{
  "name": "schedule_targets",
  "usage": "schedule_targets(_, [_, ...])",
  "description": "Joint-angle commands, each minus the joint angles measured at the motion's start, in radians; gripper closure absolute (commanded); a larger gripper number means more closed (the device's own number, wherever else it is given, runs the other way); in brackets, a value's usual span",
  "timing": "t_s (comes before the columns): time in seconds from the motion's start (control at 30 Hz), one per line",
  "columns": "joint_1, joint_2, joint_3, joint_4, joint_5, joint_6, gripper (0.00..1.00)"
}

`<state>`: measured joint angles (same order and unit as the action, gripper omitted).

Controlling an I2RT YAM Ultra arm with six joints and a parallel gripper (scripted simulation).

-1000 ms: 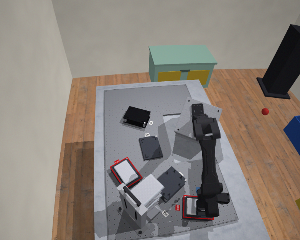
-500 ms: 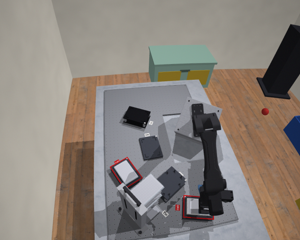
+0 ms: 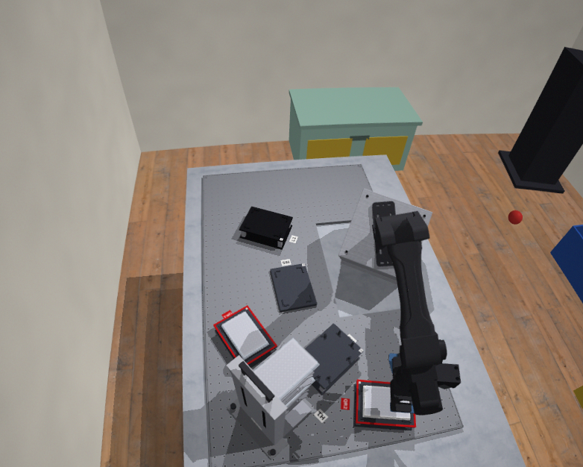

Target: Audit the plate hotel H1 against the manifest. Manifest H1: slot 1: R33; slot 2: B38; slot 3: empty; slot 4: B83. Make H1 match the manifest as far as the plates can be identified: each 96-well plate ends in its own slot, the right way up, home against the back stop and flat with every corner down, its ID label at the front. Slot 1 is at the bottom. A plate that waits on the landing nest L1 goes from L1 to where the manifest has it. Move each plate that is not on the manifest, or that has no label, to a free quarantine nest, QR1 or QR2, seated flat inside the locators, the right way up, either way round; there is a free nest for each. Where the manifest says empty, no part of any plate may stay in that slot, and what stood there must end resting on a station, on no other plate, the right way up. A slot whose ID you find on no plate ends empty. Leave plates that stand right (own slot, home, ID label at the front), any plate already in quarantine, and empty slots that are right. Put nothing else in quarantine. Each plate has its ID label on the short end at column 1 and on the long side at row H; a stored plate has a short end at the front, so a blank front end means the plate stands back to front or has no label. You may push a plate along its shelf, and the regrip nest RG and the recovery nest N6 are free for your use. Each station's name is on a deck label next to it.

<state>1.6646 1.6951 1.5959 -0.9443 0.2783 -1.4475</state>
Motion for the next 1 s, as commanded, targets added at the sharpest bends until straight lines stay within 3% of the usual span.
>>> schedule_targets(0.0, [0.023,-0.035,0.049,-0.056,0.005,0.014,0.00])
schedule_targets(0.3, [0.043,-0.059,0.099,-0.135,0.014,0.031,0.00])
schedule_targets(0.97, [0.033,-0.041,0.078,-0.122,0.011,0.025,0.00])
